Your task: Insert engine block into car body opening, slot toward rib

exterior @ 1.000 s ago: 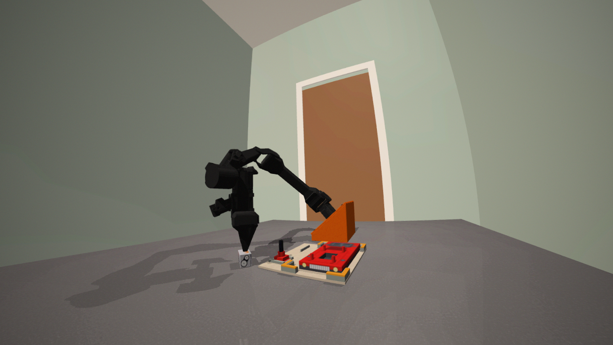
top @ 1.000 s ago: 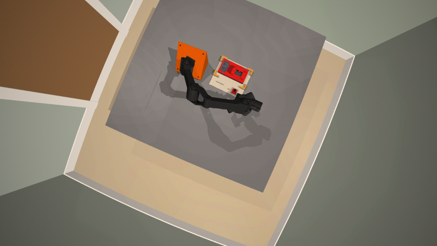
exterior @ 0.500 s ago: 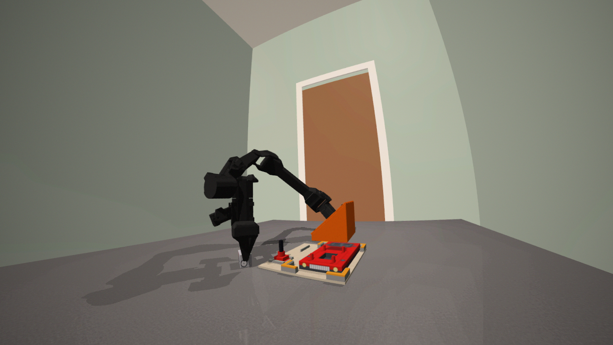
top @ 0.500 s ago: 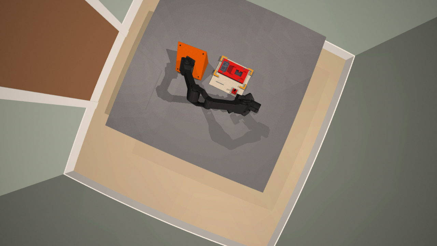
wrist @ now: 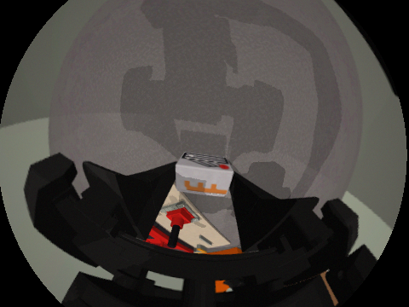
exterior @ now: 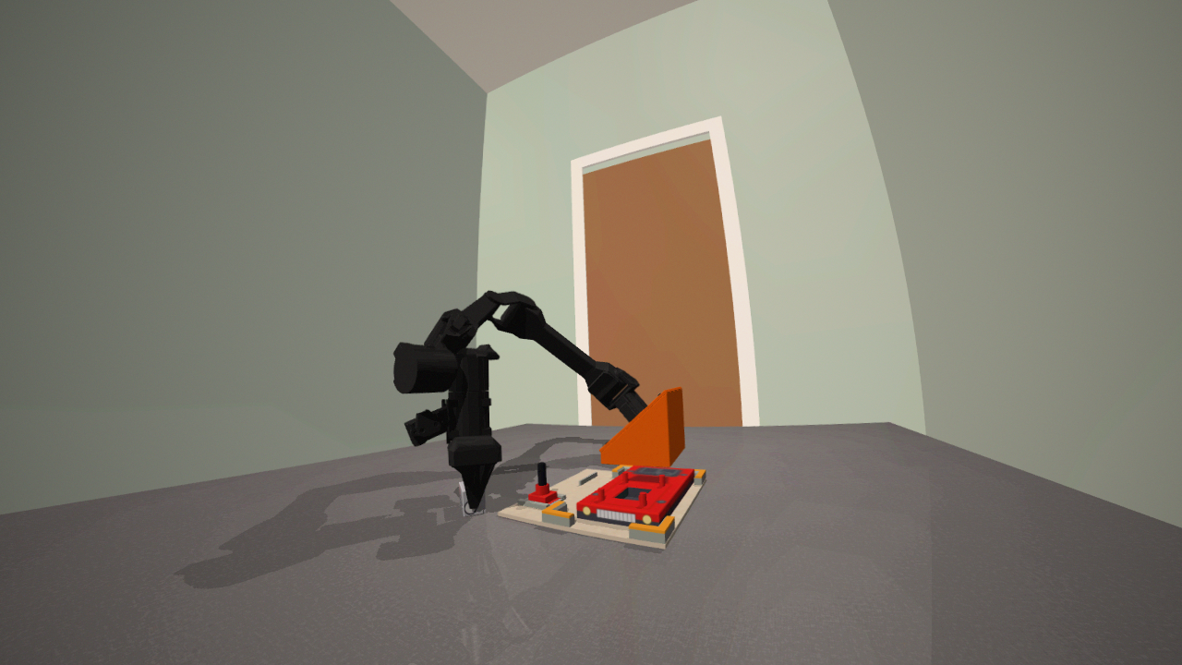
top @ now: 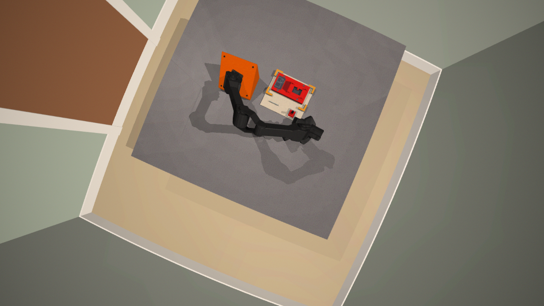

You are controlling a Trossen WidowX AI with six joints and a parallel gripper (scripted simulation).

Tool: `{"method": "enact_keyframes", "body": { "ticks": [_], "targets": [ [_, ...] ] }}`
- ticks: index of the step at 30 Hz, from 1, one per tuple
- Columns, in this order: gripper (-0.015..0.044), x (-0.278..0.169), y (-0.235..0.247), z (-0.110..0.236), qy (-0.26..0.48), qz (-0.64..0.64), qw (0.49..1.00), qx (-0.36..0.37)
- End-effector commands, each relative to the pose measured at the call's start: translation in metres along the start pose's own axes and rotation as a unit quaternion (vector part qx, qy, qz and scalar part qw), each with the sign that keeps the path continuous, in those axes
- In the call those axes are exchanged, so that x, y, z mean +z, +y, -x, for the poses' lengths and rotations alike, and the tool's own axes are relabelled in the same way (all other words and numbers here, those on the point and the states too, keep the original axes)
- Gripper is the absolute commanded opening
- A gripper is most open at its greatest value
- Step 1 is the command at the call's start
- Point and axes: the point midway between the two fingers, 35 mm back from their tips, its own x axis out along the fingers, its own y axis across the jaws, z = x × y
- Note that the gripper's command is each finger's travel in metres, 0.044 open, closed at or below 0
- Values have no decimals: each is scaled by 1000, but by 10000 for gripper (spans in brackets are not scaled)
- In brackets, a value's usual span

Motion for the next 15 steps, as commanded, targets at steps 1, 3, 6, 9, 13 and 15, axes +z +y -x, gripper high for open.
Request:
{"method": "enact_keyframes", "body": {
  "ticks": [1, 3, 6, 9, 13, 15],
  "targets": [
    [217, 0, 1, 0, 0, 2, 1000, 2],
    [203, 0, 1, 0, 0, 2, 1000, 2],
    [183, 0, 1, 0, 0, 2, 1000, 2],
    [124, 0, 1, 0, 0, 2, 1000, 2],
    [19, 0, 1, 11, 1, 2, 1000, 3],
    [0, 1, 1, 17, 1, 2, 1000, 3]
  ]
}}
